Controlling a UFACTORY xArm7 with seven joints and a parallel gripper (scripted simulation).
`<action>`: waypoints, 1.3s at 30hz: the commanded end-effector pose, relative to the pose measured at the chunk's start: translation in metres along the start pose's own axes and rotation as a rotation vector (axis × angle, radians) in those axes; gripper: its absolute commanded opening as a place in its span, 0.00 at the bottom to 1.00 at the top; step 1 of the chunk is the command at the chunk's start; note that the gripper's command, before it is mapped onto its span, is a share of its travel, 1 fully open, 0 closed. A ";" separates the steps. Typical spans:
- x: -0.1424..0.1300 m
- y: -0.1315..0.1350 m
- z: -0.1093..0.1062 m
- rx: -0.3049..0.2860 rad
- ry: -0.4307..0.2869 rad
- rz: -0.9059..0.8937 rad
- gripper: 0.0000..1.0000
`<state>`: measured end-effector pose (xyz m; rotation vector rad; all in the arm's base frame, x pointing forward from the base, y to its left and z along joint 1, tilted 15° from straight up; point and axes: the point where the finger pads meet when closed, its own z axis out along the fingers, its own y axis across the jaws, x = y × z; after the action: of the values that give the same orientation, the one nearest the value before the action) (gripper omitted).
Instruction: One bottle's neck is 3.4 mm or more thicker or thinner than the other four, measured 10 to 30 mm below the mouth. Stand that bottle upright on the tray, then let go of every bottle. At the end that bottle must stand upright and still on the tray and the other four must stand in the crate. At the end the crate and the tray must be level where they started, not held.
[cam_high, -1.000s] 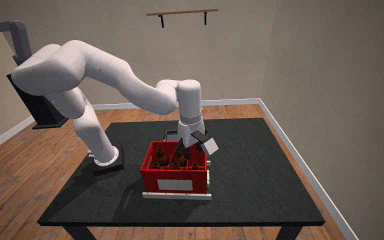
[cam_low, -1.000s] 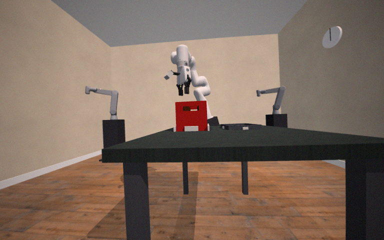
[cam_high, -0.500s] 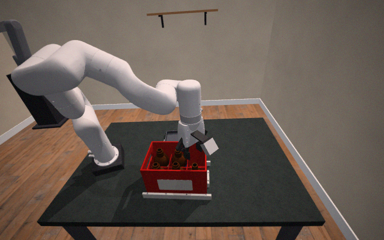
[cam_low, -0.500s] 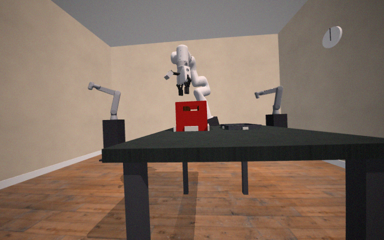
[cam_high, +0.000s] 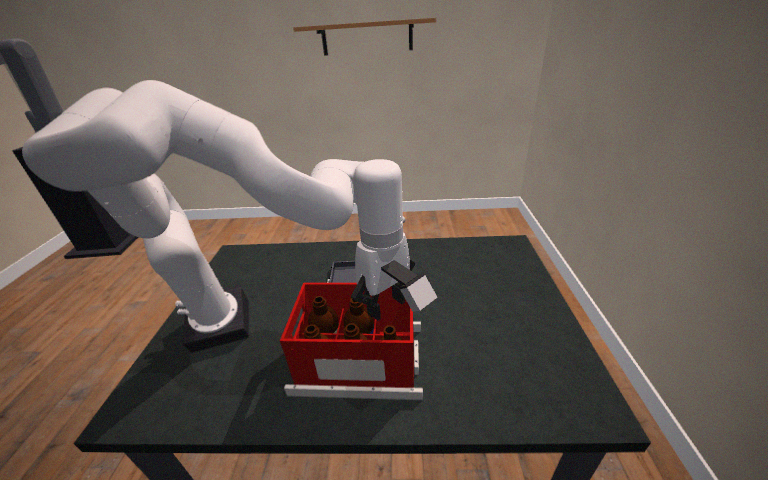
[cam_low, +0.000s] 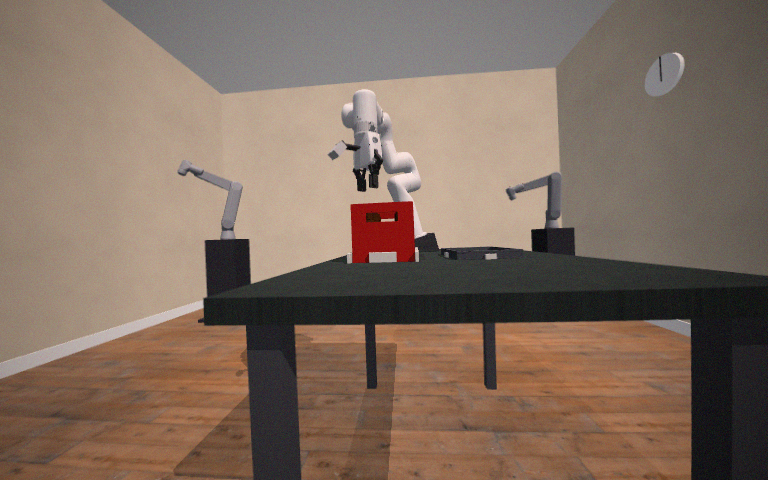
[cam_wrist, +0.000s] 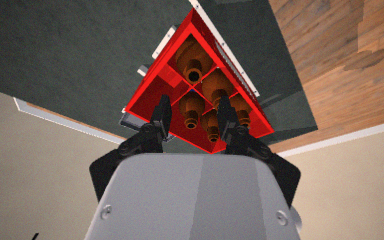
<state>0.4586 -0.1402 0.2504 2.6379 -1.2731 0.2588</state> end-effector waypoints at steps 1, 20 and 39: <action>0.001 -0.001 -0.001 0.003 0.002 0.000 0.65; 0.001 -0.001 0.015 0.002 0.001 -0.001 0.65; 0.002 -0.002 0.036 0.002 0.001 -0.001 0.65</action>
<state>0.4620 -0.1493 0.2166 2.6378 -1.2730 0.2558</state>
